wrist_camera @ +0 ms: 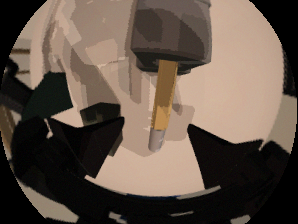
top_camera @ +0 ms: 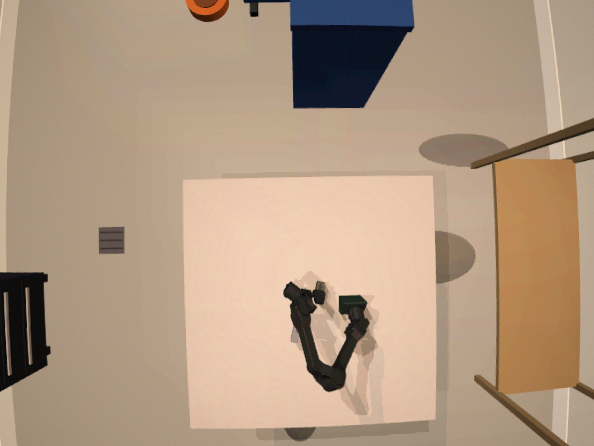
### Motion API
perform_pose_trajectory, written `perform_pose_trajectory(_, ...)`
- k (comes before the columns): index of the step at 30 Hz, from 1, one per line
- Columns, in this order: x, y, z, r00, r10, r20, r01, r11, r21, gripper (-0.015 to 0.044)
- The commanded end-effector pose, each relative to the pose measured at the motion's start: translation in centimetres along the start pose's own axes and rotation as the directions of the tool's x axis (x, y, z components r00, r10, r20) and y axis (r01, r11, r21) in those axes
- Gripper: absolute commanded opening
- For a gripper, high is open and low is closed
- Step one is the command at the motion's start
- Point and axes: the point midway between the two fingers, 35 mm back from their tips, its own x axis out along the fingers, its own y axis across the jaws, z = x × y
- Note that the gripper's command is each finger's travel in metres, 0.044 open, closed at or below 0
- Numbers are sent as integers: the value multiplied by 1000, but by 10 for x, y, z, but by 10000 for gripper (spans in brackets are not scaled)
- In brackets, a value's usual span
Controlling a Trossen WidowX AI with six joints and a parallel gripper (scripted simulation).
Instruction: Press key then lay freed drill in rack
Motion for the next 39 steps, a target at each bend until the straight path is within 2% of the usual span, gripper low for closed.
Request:
perform_pose_trajectory(1,1,0,3,1000,2,6,-2,1000,5,440)
perform_pose_trajectory(39,4,0,13,1000,2,6,-2,1000,5,440)
